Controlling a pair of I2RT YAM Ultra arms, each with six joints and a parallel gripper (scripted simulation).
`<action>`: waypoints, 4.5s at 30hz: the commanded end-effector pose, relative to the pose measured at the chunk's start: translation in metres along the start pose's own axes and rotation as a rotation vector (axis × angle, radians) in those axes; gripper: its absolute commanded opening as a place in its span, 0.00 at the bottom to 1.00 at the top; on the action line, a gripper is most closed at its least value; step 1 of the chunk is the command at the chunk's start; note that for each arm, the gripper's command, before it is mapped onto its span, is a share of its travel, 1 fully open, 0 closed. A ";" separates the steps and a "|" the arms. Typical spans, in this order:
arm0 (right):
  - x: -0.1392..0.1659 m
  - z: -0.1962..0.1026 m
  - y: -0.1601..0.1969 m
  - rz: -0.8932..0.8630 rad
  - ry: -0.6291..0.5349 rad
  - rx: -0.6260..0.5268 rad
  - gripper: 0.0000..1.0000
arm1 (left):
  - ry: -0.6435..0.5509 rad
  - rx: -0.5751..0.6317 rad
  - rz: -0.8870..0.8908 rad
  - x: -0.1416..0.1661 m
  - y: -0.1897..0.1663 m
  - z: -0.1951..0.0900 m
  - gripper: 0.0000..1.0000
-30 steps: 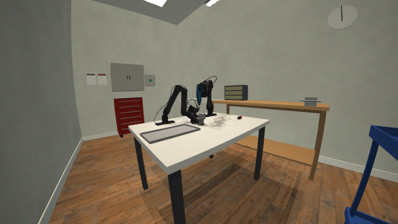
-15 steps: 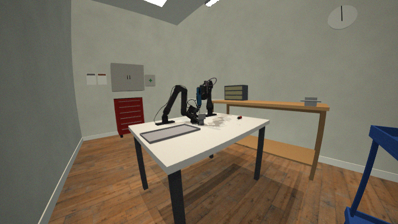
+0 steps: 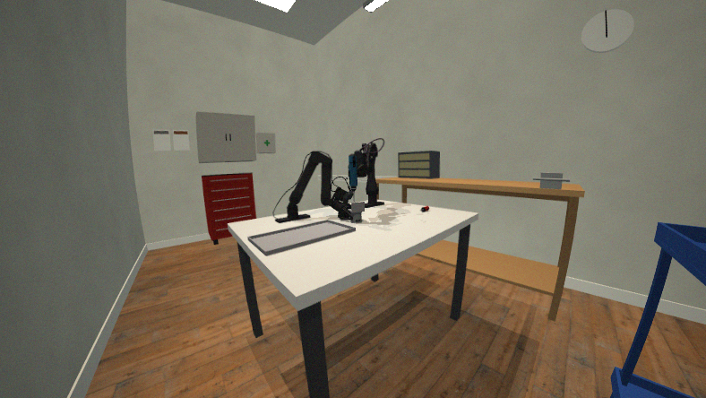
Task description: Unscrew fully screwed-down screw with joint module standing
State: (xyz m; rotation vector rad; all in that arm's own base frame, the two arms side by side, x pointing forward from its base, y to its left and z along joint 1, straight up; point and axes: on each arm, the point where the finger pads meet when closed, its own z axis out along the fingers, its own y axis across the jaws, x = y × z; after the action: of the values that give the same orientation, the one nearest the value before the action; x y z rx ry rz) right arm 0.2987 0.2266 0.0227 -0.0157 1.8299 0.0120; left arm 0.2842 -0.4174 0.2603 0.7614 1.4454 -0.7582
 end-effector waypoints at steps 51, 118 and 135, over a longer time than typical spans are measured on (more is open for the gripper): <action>-0.005 0.000 0.002 0.019 -0.013 -0.003 0.59 | -0.166 0.000 -0.006 -0.034 -0.003 -0.001 0.42; -0.005 0.000 0.002 0.019 -0.013 -0.003 0.59 | -0.151 0.004 -0.006 -0.026 -0.005 -0.003 0.42; -0.005 0.000 0.002 0.019 -0.013 -0.003 0.59 | -0.145 0.004 -0.006 -0.024 -0.005 -0.004 0.42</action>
State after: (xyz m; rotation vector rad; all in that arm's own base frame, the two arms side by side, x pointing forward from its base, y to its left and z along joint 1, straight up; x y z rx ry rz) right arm 0.2987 0.2266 0.0227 -0.0157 1.8299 0.0120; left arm 0.2848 -0.4181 0.2458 0.7543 1.4332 -0.7617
